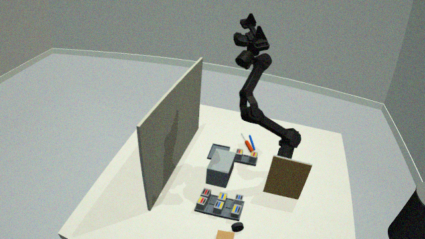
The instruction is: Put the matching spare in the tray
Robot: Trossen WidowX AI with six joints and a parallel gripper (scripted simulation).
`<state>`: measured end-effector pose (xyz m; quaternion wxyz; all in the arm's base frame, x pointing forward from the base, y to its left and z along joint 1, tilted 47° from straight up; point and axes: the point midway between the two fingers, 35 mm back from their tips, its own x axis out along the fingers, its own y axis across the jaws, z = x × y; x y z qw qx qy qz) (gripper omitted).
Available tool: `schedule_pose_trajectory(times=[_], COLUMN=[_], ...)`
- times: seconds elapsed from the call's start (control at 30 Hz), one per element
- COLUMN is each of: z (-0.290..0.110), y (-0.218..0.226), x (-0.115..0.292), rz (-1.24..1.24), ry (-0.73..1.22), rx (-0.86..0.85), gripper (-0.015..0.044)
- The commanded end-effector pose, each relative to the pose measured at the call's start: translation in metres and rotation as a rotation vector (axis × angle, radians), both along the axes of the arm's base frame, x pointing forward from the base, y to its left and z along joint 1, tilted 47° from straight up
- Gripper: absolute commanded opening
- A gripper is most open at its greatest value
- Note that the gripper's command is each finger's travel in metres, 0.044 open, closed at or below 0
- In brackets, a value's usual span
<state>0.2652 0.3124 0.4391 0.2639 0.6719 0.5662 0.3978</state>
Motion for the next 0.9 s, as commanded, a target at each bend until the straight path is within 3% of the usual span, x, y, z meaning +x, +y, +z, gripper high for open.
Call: schedule_pose_trajectory(times=[0.0,0.2,0.37,0.63,0.87], z=[0.000,0.001,0.030,0.099,0.151], y=[0.000,0.001,0.006,-0.011,-0.051], x=[0.000,-0.001,-0.038,-0.130,-0.219], rz=[0.000,0.002,0.032,0.196,0.392], ry=[0.000,-0.002,-0.036,-0.142,-0.230], rx=[0.000,0.003,0.085,0.271,0.465], gripper=[0.0426,0.0440,0.0440,0.0440,0.0440])
